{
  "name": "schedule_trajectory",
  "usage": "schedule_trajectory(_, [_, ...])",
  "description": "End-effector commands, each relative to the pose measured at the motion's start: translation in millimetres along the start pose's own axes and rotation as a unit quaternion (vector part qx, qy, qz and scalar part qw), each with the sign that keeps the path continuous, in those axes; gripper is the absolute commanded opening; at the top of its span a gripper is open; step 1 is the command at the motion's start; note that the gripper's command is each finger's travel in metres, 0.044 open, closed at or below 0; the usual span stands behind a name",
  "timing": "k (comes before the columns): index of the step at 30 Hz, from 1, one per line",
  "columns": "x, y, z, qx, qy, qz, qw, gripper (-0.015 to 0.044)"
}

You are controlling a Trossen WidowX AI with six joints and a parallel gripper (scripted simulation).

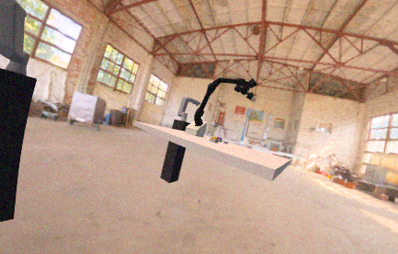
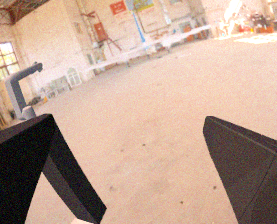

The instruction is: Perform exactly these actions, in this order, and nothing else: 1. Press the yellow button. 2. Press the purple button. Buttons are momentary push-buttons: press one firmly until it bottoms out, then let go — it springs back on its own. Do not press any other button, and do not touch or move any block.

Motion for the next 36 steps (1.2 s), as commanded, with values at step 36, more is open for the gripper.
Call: schedule_trajectory(36, [-327.2, -333.6, -19.2, -0.711, 0.495, 0.201, 0.457, 0.04])
Point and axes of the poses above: the point midway between the two fingers, 35 mm back from their tips, its own y axis out along the fingers, its own z axis across the jaws, x = y × z, the point moved 2 cm from there along -y, back along the fingers, and after that the axes turned 5 degrees about y, right-handed, at the moved point
